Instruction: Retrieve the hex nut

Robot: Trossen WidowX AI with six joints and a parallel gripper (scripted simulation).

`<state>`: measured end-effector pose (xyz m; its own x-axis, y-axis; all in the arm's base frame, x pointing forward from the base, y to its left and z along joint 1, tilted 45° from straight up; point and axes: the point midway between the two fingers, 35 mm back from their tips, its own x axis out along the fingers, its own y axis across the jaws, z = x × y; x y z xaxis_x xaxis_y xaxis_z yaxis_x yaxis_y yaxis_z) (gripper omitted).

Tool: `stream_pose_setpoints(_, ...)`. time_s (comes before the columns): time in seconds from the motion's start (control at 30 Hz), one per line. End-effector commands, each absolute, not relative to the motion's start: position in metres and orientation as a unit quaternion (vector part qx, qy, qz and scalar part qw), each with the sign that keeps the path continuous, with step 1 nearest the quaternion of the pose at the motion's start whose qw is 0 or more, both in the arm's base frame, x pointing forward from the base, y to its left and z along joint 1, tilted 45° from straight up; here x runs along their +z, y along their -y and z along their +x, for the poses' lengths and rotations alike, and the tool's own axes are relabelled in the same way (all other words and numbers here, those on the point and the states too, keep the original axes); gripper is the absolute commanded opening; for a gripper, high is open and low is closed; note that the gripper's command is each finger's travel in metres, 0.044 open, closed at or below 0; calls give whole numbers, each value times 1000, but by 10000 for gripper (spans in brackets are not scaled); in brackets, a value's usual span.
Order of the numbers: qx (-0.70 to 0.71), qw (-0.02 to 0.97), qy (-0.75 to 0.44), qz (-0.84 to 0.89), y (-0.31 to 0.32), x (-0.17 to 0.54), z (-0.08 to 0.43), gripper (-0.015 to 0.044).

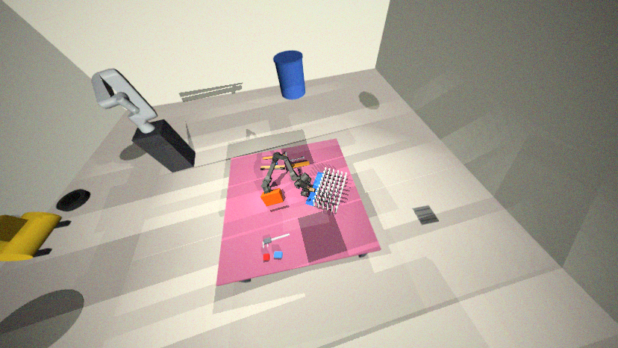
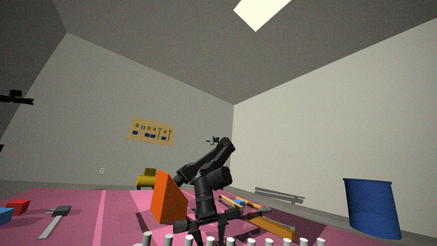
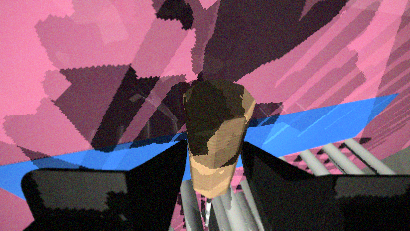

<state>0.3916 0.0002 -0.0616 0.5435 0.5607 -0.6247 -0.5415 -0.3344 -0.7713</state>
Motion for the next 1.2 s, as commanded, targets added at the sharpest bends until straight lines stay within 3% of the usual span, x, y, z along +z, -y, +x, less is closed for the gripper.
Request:
stream_pose_setpoints(0.0, 476, 579, 2, -662, 1, -62, 389, 0)
stream_pose_setpoints(1.17, 477, 578, 2, -662, -9, -55, 373, 0)
